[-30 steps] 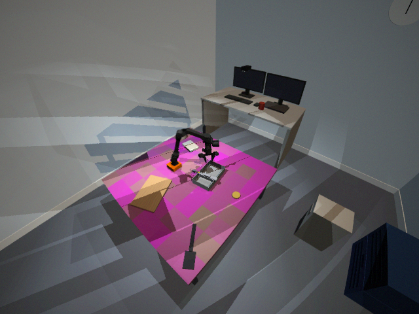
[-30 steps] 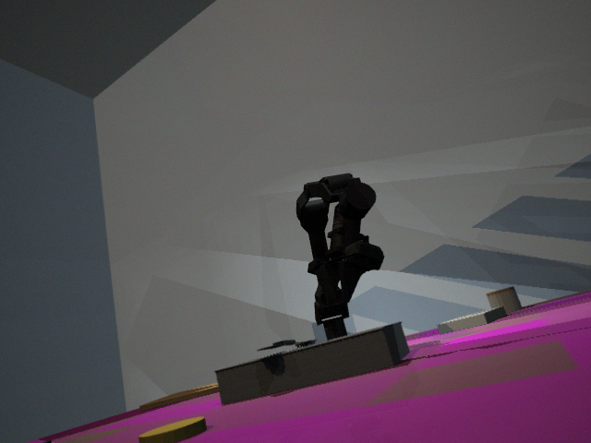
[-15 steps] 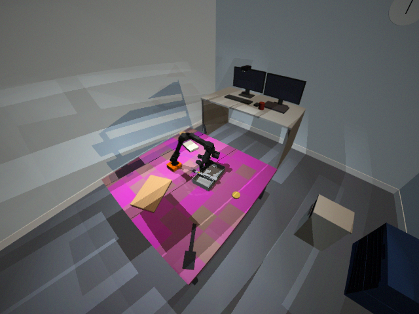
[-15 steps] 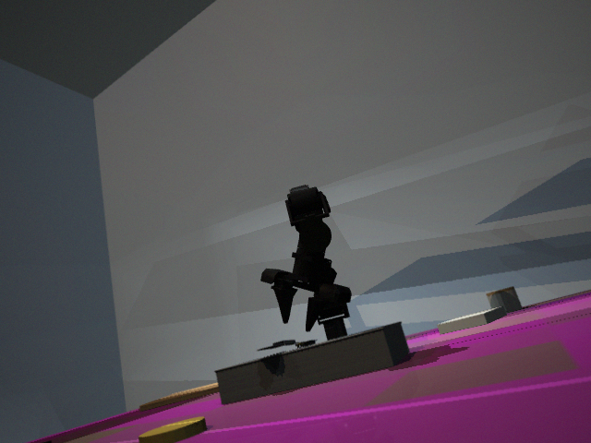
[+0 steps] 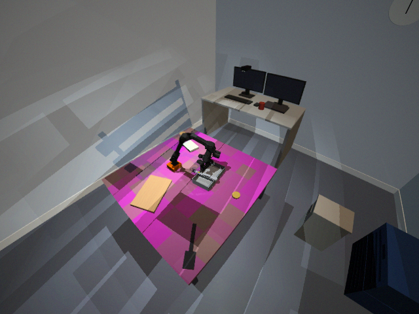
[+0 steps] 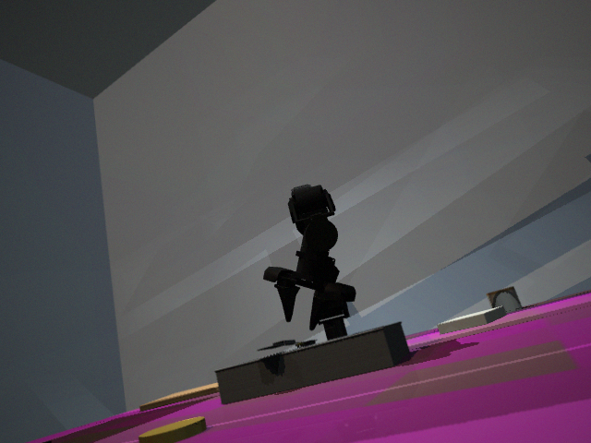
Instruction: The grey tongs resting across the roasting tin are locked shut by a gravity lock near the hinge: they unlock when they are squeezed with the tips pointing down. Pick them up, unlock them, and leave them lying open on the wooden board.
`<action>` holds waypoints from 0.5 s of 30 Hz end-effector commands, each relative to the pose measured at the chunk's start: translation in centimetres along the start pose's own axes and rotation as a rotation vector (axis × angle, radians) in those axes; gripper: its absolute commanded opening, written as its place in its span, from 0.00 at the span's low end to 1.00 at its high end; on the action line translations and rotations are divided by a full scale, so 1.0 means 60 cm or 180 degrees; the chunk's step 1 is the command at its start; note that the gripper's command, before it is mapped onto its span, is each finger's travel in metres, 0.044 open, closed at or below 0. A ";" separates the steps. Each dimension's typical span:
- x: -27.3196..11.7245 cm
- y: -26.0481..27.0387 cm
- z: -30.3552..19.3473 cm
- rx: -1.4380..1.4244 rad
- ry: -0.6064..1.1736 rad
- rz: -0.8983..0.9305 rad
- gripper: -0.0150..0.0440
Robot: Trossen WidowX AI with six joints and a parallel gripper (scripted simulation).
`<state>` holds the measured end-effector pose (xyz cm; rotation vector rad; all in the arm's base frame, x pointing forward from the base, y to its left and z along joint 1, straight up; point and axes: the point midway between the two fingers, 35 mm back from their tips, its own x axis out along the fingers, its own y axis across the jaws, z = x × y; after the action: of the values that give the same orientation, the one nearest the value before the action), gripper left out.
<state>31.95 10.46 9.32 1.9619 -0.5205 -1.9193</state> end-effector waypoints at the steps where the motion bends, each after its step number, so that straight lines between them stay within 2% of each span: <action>1: 0.004 -0.001 0.000 0.0005 -0.0011 0.0000 0.69; 15: 0.042 -0.003 -0.003 0.0005 -0.0010 0.0001 0.69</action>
<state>32.12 9.71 7.61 1.9637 -0.5234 -1.9266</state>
